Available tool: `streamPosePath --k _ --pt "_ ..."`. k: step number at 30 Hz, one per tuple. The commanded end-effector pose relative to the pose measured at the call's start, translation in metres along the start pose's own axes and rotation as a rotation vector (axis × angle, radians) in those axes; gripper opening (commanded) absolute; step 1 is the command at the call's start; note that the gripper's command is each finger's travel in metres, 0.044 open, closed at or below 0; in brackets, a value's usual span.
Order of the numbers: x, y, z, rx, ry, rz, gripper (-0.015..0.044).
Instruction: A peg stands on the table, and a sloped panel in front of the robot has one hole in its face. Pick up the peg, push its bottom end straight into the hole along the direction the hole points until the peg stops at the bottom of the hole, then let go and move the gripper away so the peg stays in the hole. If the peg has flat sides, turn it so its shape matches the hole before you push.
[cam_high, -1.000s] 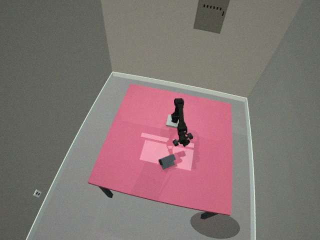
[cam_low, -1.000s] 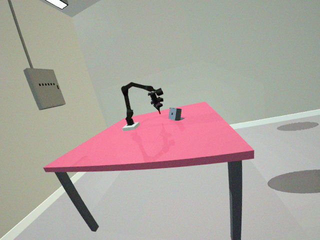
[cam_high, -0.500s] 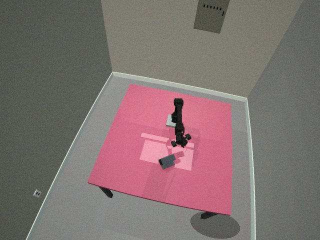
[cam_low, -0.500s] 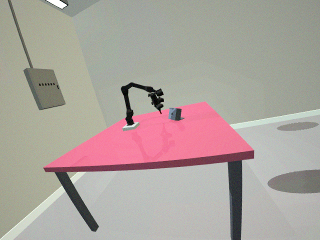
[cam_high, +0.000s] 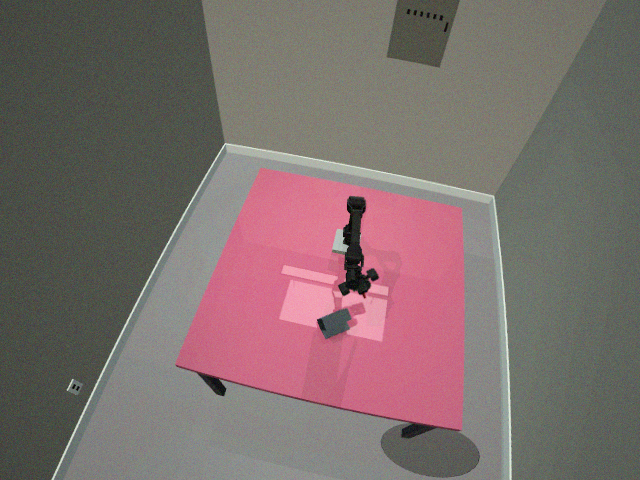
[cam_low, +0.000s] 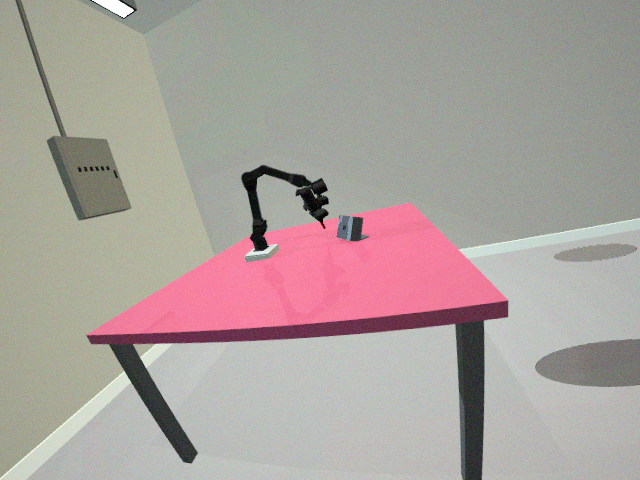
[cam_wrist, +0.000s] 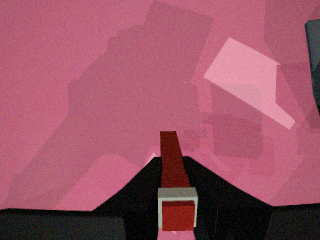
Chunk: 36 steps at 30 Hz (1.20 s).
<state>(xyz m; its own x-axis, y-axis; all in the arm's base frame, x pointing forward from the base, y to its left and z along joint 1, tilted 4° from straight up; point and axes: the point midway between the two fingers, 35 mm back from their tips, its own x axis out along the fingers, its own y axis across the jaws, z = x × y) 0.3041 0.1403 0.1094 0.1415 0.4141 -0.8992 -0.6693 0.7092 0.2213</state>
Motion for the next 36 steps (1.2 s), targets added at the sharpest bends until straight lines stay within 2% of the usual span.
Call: streamPosePath --k 1,36 --pt "0.001 -0.004 -0.001 -0.002 -0.016 0.011 0.0" --pt "-0.008 -0.044 -0.004 -0.013 -0.19 0.04 0.0"
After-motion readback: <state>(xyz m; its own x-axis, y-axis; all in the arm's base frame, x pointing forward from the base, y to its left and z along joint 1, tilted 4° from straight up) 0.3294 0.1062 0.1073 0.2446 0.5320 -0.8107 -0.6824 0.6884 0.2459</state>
